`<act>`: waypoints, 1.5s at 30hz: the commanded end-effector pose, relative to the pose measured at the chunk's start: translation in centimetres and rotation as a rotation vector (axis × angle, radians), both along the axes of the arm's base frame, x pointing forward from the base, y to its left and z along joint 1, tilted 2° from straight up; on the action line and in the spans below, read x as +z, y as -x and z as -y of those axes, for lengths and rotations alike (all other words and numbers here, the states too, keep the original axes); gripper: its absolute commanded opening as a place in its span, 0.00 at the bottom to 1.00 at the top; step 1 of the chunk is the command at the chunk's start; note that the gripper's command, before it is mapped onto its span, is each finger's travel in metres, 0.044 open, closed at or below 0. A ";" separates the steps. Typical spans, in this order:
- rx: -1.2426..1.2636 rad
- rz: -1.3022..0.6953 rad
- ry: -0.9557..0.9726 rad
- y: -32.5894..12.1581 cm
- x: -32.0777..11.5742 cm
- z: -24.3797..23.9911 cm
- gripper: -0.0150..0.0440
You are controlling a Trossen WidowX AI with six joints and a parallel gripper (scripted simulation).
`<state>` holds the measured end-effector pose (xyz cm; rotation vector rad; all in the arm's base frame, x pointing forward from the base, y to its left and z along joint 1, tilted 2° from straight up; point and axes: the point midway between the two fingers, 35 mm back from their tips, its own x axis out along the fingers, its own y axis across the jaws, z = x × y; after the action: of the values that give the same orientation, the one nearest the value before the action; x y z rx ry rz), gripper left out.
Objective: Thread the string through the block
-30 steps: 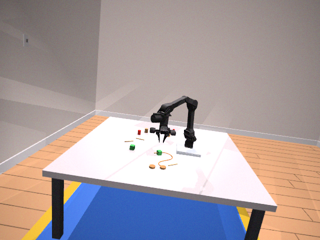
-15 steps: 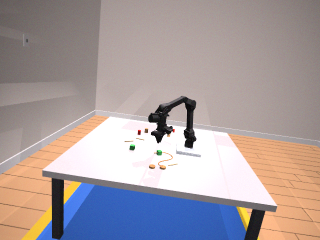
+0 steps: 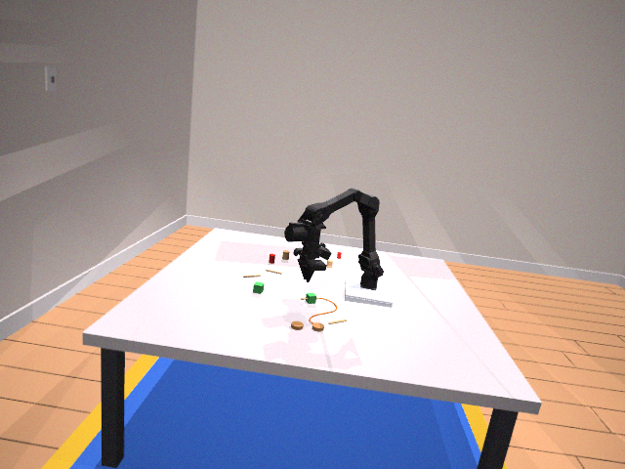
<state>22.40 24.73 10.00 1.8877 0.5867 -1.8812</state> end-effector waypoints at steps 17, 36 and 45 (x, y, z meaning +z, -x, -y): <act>0.023 0.000 0.006 -0.3 -2.5 -0.2 0.46; 0.023 0.000 0.006 -0.3 -5.6 -0.2 0.46; 0.023 0.000 0.006 -0.2 -7.1 -0.1 0.46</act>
<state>22.64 24.97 3.56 1.8781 0.6067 -1.8646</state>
